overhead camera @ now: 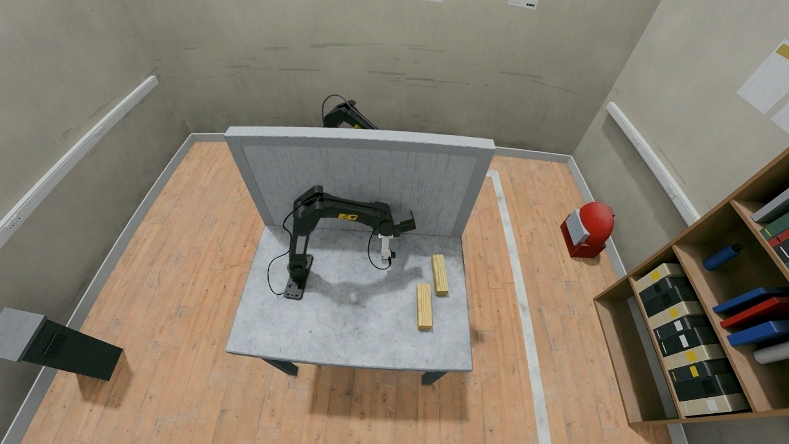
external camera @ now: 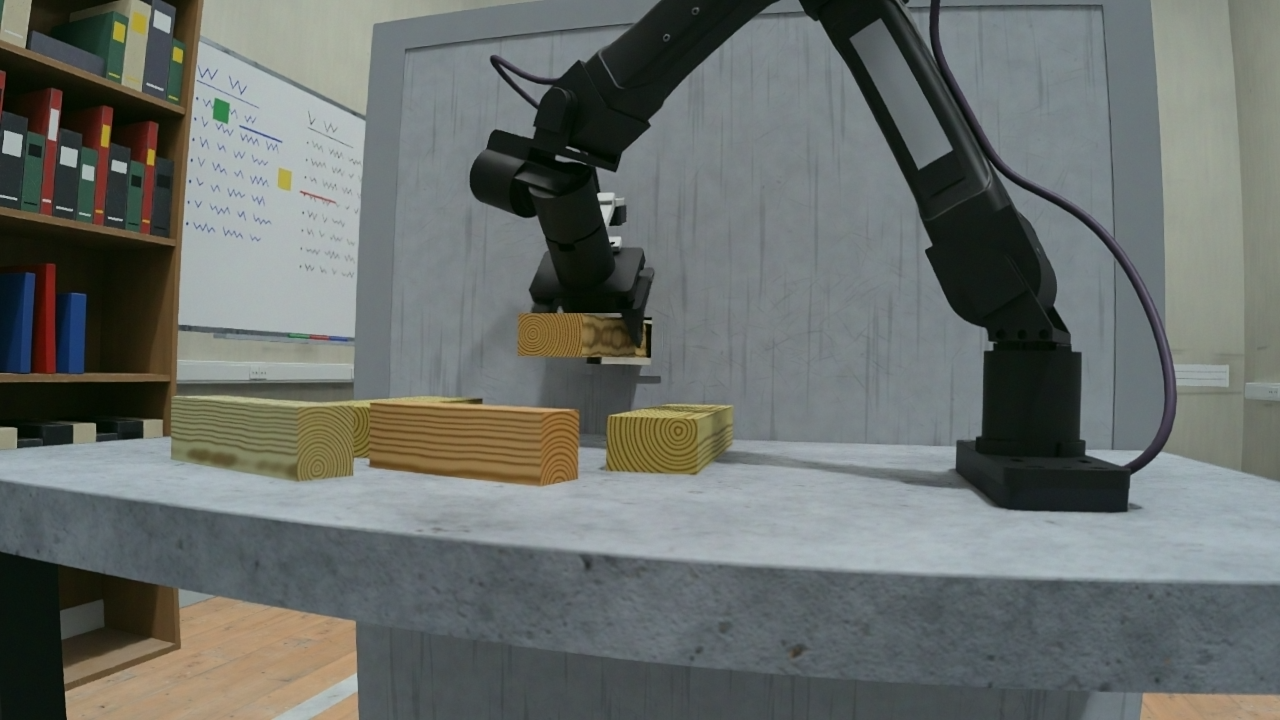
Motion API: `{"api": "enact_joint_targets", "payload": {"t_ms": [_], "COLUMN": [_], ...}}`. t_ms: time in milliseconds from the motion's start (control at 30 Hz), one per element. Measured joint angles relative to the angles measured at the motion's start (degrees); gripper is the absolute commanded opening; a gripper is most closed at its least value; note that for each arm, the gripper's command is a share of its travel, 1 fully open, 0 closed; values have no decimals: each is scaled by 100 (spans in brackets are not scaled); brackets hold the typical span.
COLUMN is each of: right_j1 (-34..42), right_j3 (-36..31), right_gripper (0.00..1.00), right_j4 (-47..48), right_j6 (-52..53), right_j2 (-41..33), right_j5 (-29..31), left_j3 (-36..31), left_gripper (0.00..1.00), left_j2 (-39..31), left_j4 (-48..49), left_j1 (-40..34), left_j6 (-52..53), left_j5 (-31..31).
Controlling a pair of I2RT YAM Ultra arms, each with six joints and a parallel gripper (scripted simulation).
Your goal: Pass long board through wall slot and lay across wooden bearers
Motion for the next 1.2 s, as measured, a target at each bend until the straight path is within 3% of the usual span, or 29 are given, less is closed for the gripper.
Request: {"api": "enact_joint_targets", "payload": {"t_ms": [433, 467, 733, 1200], "right_j1": [11, 11, -11, -48], "right_j3": [0, 0, 85, 131], "right_gripper": [0, 75, 75, 75], "right_j4": [-4, -4, 120, 15], "right_j6": [-7, -7, 11, -28], "right_j2": [-2, -2, -74, -103], "right_j5": [-2, -2, -428, -527], "left_j3": [0, 0, -28, -28], "left_gripper": [0, 0, 0, 0], "left_j2": [-2, -2, 7, 4], "left_j4": [7, 7, -61, -61], "left_j1": [13, 13, 46, 44], "left_j6": [24, 24, 24, 24], "left_j5": [-9, -9, -157, -157]}}
